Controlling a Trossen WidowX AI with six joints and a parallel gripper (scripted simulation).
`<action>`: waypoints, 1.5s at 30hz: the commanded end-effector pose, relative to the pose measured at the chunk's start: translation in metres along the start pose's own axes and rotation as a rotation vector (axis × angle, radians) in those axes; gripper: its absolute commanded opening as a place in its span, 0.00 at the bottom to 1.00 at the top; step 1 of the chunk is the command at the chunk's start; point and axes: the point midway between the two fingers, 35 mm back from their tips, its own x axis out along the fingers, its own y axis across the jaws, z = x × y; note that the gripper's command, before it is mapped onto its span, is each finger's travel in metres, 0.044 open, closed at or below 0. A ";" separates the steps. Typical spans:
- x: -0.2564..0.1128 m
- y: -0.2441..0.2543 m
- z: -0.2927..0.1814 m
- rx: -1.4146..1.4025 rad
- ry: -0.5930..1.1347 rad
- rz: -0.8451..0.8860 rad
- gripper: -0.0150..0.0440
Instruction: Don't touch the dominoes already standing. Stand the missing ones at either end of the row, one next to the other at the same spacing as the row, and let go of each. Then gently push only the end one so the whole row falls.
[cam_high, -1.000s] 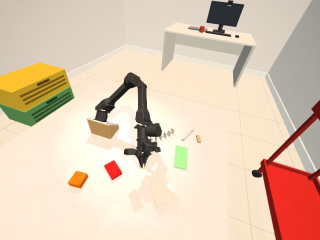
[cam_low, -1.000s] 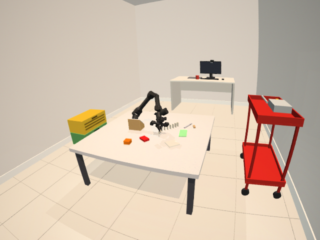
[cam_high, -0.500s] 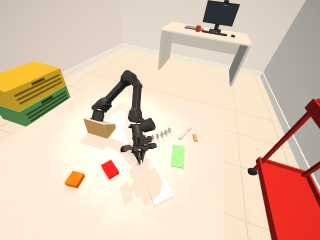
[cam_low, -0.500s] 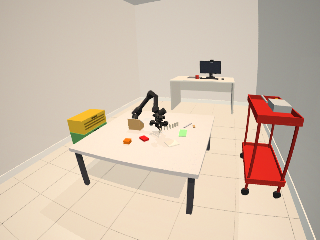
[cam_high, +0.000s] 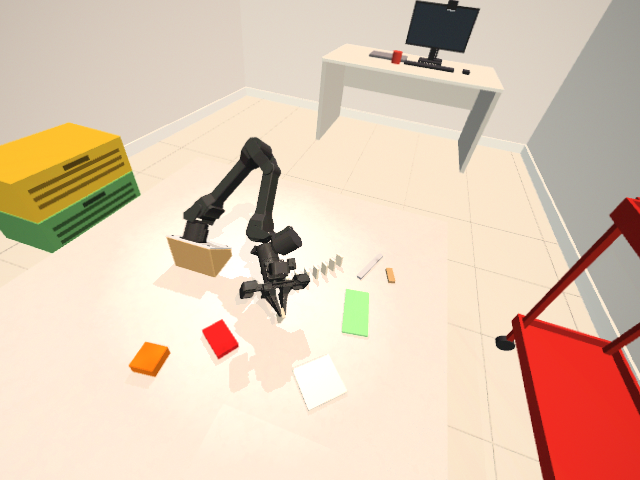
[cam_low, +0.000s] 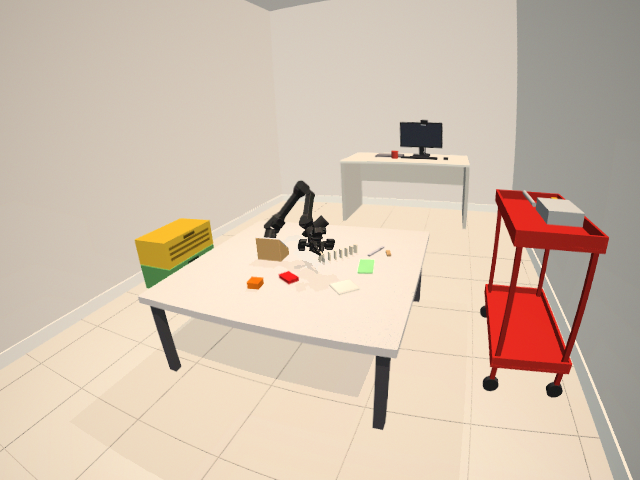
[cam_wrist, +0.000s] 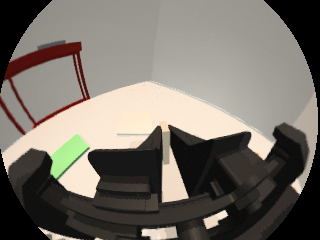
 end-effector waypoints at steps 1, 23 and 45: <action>-0.013 0.001 0.005 0.036 -0.074 0.021 0.29; -0.052 -0.001 0.011 0.143 -0.247 0.088 0.29; -0.038 0.007 -0.013 0.144 -0.239 0.086 0.29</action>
